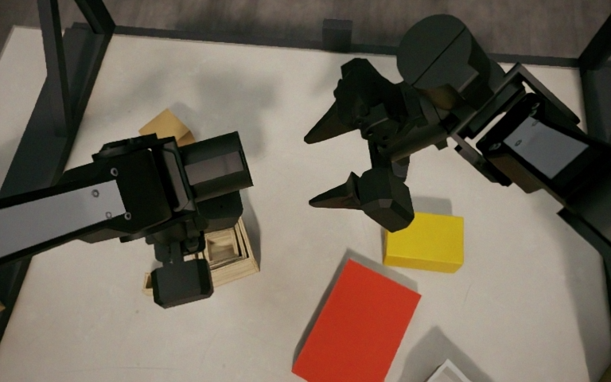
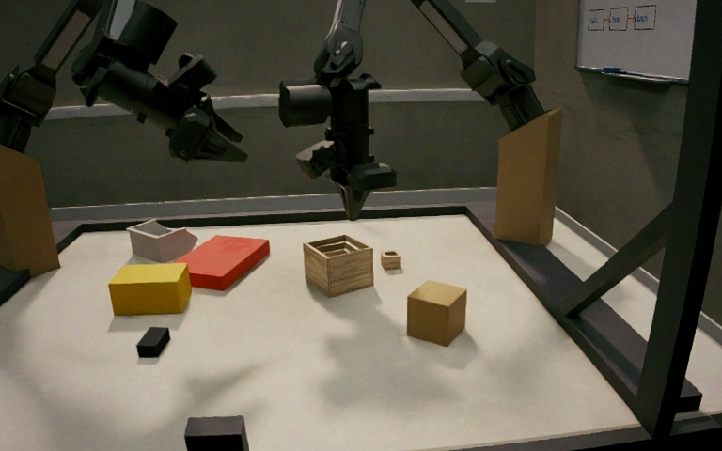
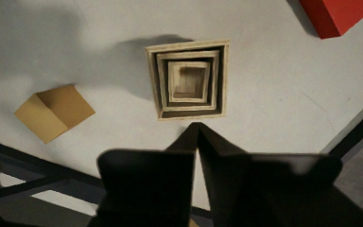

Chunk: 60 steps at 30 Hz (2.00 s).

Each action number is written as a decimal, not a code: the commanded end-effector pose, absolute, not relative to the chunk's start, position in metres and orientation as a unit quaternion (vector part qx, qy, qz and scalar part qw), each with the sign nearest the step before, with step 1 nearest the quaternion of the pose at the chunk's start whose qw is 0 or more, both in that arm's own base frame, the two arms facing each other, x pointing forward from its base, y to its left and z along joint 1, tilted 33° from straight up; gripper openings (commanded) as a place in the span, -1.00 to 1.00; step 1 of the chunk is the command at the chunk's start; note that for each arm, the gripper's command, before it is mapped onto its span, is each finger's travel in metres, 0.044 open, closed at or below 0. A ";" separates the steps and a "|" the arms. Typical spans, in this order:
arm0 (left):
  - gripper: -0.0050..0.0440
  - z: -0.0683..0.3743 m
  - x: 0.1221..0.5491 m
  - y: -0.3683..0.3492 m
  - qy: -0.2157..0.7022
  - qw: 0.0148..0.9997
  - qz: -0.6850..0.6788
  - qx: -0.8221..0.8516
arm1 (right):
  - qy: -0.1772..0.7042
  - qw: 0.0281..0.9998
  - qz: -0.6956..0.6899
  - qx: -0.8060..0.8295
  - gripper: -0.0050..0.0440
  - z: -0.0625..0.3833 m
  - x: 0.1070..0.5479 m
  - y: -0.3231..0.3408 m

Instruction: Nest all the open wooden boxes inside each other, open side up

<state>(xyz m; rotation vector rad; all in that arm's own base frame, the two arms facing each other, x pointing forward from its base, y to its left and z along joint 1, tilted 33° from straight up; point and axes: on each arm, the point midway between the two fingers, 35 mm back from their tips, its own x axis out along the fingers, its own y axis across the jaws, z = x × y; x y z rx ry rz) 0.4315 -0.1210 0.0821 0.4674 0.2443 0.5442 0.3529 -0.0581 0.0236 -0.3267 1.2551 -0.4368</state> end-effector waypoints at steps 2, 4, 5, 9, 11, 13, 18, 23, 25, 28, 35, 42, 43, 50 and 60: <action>0.84 0.093 0.435 -0.105 0.148 0.927 0.254 0.231 | 0.567 0.785 -0.211 -0.134 -1.00 0.026 0.349 -0.062; 0.84 0.092 0.435 -0.099 0.162 0.924 0.250 0.238 | 0.566 0.785 -0.214 -0.131 -1.00 0.024 0.348 -0.063; 0.84 0.092 0.435 -0.096 0.168 0.923 0.248 0.241 | 0.565 0.786 -0.216 -0.129 -1.00 0.023 0.347 -0.064; 0.84 0.092 0.433 -0.083 0.195 0.918 0.240 0.249 | 0.563 0.787 -0.222 -0.121 -1.00 0.019 0.342 -0.066; 0.84 0.090 0.432 -0.076 0.210 0.914 0.235 0.254 | 0.562 0.787 -0.225 -0.117 -1.00 0.017 0.340 -0.068; 0.84 0.089 0.430 -0.069 0.226 0.911 0.231 0.257 | 0.561 0.788 -0.228 -0.113 -1.00 0.015 0.338 -0.069; 0.84 0.084 0.423 -0.057 0.263 0.899 0.222 0.271 | 0.560 0.788 -0.232 -0.107 -1.00 0.011 0.334 -0.071; 0.84 0.083 0.411 -0.035 0.306 0.890 0.210 0.265 | 0.555 0.790 -0.242 -0.093 -1.00 0.006 0.327 -0.075; 0.84 0.081 0.405 -0.027 0.325 0.884 0.206 0.265 | 0.554 0.791 -0.245 -0.089 -1.00 0.003 0.324 -0.076; 0.84 0.077 0.395 -0.016 0.355 0.874 0.200 0.264 | 0.552 0.792 -0.250 -0.082 -1.00 0.000 0.321 -0.078; 0.84 0.070 0.370 0.002 0.422 0.847 0.187 0.266 | 0.549 0.791 -0.258 -0.072 -1.00 -0.006 0.313 -0.081; 0.84 0.064 0.330 0.027 0.495 0.818 0.174 0.236 | 0.542 0.794 -0.271 -0.052 -1.00 -0.013 0.302 -0.085; 0.84 0.063 0.324 0.029 0.506 0.812 0.172 0.233 | 0.541 0.794 -0.273 -0.050 -1.00 -0.014 0.301 -0.086; 0.84 0.059 0.286 0.043 0.570 0.778 0.163 0.209 | 0.537 0.794 -0.282 -0.038 -1.00 -0.019 0.293 -0.089; 0.84 0.060 0.276 0.045 0.587 0.767 0.160 0.203 | 0.542 0.790 -0.282 -0.039 -1.00 -0.026 0.290 -0.090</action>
